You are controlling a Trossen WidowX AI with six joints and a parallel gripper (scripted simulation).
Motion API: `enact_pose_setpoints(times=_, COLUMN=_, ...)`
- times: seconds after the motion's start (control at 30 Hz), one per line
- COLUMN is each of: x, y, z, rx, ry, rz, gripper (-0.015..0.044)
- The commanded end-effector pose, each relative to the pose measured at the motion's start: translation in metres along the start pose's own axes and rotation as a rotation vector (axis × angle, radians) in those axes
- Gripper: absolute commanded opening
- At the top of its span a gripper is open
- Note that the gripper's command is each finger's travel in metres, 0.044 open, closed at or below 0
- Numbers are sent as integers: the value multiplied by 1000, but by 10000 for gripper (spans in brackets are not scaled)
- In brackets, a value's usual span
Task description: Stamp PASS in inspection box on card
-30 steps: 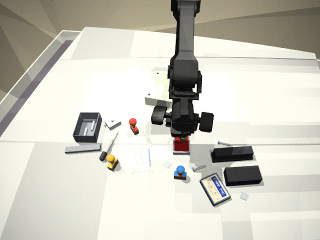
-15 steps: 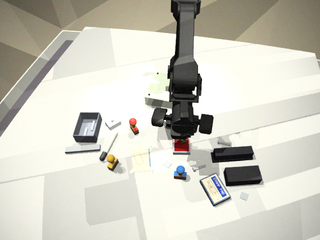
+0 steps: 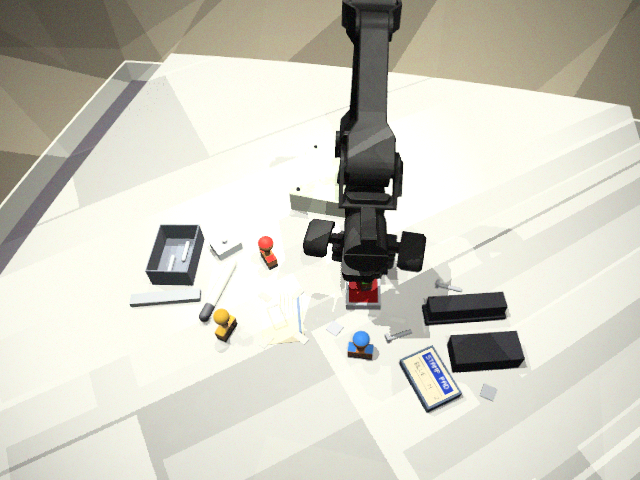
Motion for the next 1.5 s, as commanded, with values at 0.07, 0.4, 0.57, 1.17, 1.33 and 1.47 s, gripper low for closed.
enact_pose_setpoints(times=0.07, x=5, y=-1, z=-1, rx=5, ry=3, rz=-6, gripper=0)
enact_pose_setpoints(times=0.4, x=9, y=-1, z=-2, rx=5, ry=3, rz=-6, gripper=0)
enact_pose_setpoints(times=0.57, x=10, y=-1, z=-2, rx=1, ry=3, rz=-8, gripper=0)
enact_pose_setpoints(times=1.17, x=13, y=-1, z=-2, rx=1, ry=3, rz=-8, gripper=0)
enact_pose_setpoints(times=1.33, x=13, y=-1, z=-2, rx=1, ry=3, rz=-8, gripper=0)
enact_pose_setpoints(times=1.47, x=14, y=-1, z=-2, rx=1, ry=3, rz=-8, gripper=0)
Point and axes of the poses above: the point midway between the two fingers, 35 mm back from their tips, its own x axis out along the fingers, its own y axis across the jaws, z = x × y, the point moved 3 cm from there along -x, back along the fingers, and after that the axes turned 6 degrees about -x, right-handed, at the moved point
